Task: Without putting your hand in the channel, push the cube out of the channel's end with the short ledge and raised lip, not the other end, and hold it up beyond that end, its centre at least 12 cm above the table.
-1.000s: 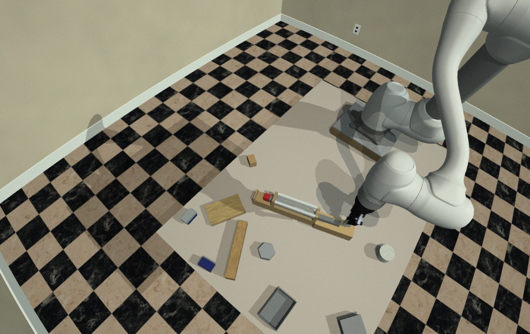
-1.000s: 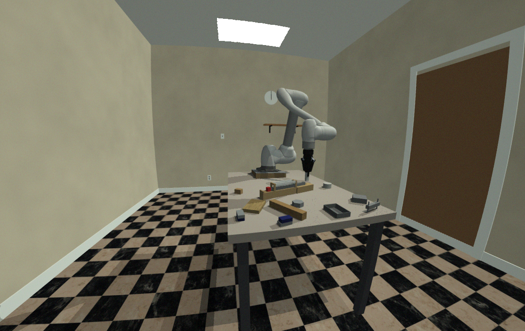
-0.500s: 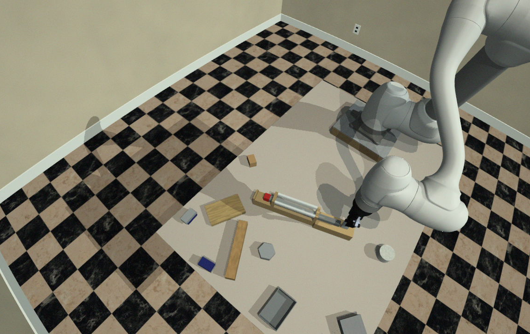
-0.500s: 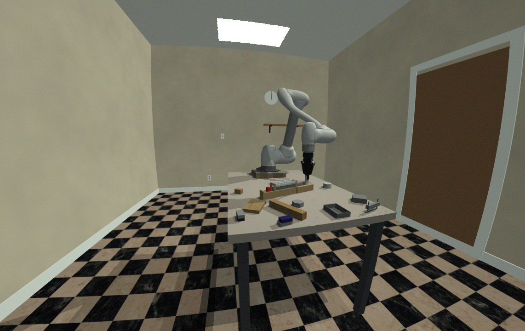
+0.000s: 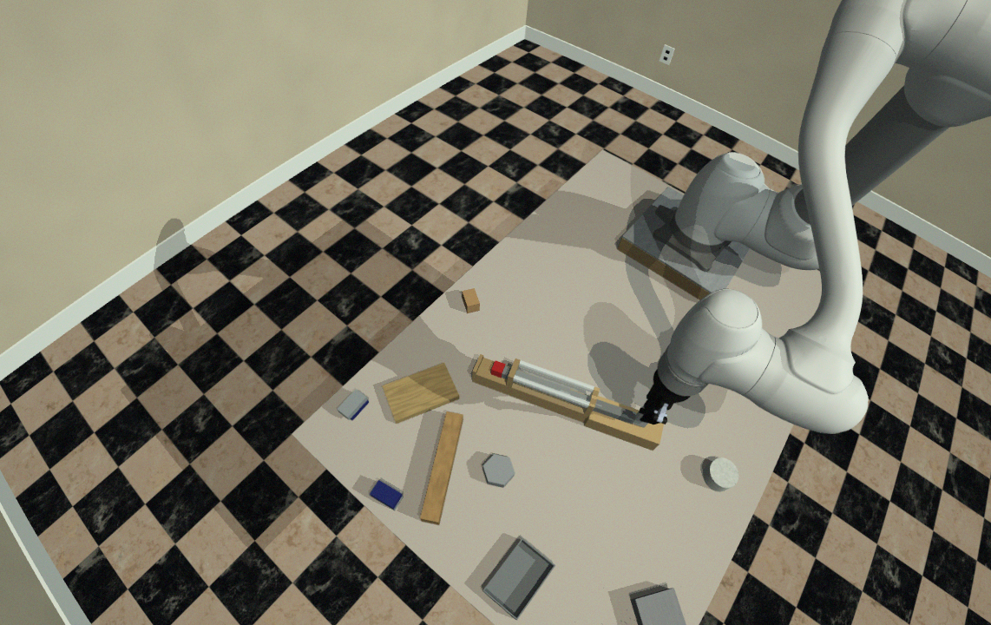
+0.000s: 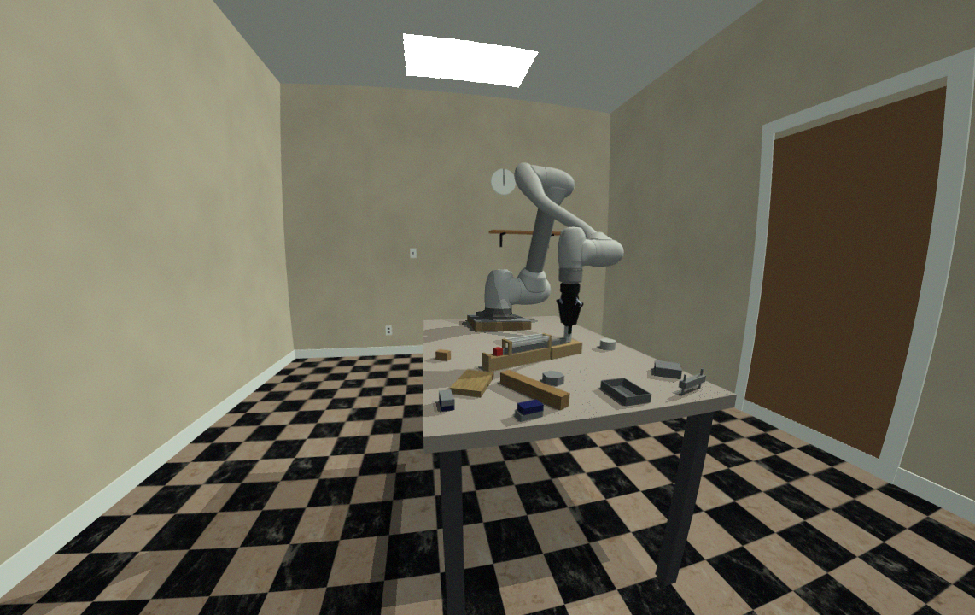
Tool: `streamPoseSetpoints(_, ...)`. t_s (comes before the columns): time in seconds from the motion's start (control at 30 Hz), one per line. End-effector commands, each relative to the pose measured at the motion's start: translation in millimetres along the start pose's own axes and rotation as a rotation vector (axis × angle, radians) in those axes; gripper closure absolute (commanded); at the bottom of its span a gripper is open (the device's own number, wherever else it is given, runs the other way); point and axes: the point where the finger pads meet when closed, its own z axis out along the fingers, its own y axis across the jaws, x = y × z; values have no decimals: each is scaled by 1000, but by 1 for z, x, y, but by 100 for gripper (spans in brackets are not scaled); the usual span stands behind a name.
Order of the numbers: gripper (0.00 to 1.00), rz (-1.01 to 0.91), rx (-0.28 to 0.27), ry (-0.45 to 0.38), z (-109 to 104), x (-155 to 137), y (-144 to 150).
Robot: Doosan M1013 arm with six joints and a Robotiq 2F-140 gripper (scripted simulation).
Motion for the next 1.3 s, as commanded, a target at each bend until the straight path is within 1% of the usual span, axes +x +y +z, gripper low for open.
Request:
streamPoseSetpoints(0.0,100,0,0,0,0,2,0)
streamPoseSetpoints(0.27,100,0,0,0,0,8,0)
streamPoseSetpoints(0.33,100,0,0,0,-3,8,0)
streamPoseSetpoints(0.4,100,0,0,0,-17,8,0)
streamPoseSetpoints(0.53,100,0,0,0,-60,8,0)
streamPoseSetpoints(0.6,100,0,0,0,-70,8,0)
streamPoseSetpoints(1.27,100,0,0,0,-70,8,0)
